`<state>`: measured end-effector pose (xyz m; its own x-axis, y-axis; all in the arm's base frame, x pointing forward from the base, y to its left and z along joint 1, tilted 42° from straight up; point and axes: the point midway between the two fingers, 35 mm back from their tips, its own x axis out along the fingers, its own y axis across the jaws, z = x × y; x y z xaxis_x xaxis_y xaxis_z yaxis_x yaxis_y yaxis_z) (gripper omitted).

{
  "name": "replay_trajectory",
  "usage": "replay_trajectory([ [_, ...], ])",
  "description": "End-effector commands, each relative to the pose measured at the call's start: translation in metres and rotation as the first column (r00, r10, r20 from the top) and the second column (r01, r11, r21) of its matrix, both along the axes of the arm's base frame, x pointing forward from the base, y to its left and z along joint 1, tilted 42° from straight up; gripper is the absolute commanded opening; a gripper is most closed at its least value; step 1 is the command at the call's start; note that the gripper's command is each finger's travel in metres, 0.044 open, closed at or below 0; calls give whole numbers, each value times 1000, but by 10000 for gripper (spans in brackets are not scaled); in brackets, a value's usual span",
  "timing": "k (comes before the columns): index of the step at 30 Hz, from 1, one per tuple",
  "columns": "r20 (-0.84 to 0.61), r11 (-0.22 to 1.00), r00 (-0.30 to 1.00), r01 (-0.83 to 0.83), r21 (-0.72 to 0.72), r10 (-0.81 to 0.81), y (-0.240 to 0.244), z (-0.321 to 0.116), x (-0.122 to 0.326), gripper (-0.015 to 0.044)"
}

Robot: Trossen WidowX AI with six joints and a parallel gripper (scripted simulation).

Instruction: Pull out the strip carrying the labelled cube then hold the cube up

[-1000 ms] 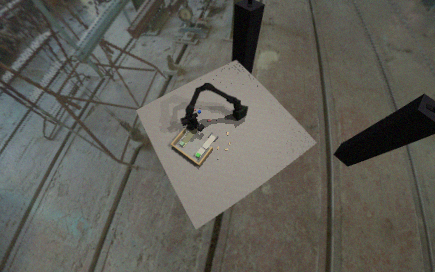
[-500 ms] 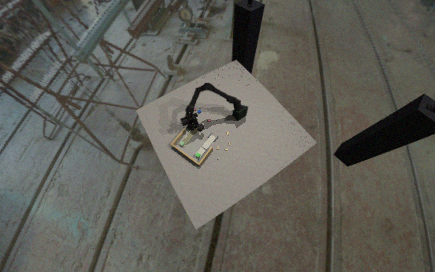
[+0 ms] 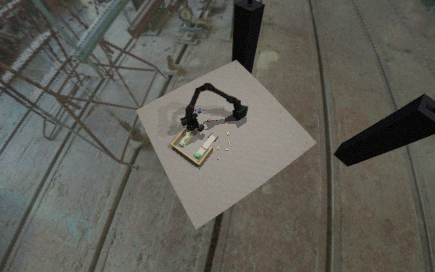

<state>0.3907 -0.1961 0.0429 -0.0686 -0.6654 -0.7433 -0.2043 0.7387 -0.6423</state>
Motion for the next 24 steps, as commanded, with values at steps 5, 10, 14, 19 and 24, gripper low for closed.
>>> replay_trajectory([
  [5,-4,1000,1000,2,4,-2,-4,-1,-8,0],
  [10,-5,1000,1000,2,4,-2,-5,0,-16,0],
  [14,-5,1000,1000,2,4,-2,-5,1,-22,0],
  [19,-6,1000,1000,2,4,-2,-6,2,-29,0],
  [24,-6,1000,1000,2,4,-2,-7,3,-36,0],
])
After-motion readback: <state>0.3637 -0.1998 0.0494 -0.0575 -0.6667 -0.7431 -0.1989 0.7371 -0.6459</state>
